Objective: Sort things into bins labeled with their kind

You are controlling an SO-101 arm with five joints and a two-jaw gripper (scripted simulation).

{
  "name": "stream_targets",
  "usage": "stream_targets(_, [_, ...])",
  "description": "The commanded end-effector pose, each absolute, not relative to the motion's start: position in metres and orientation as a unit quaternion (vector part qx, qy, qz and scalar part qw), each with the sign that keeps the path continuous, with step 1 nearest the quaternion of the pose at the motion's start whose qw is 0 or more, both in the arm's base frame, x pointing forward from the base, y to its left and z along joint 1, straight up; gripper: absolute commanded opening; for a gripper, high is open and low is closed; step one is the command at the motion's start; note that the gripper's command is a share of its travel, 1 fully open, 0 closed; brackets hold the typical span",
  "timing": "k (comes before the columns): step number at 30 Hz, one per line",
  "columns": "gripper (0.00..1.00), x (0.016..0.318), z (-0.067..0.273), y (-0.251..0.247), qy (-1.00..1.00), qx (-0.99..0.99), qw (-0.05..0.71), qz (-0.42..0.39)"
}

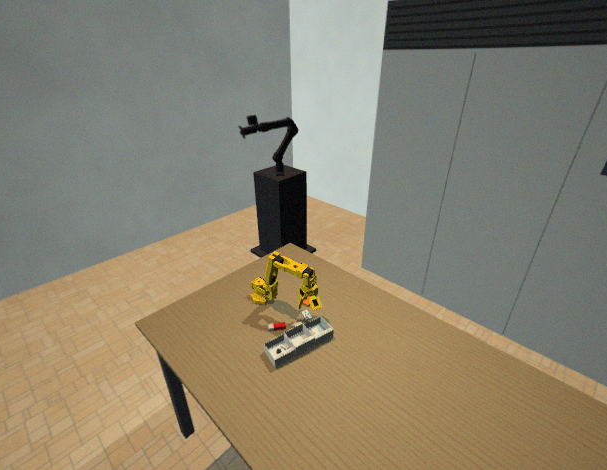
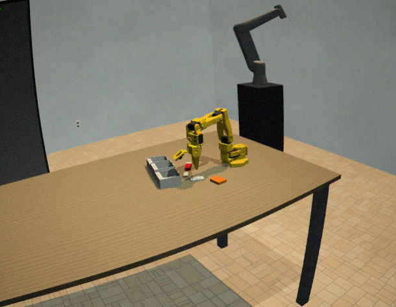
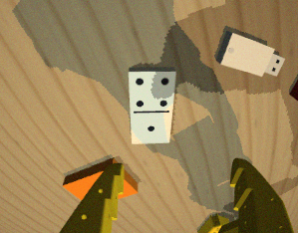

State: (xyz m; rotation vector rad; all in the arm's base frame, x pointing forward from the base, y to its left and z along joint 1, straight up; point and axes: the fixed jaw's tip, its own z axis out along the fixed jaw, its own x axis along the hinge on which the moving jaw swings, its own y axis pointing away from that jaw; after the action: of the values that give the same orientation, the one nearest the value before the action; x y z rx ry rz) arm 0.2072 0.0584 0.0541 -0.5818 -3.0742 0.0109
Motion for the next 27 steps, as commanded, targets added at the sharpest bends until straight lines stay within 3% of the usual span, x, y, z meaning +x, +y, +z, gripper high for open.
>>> stream_targets(1, [0.29,0.2110,0.0632,0.0610,-0.982,-0.186,-0.019,-0.009])
stream_targets(27, [0.29,0.2097,0.0658,0.0637,-0.982,-0.187,-0.024,-0.012])
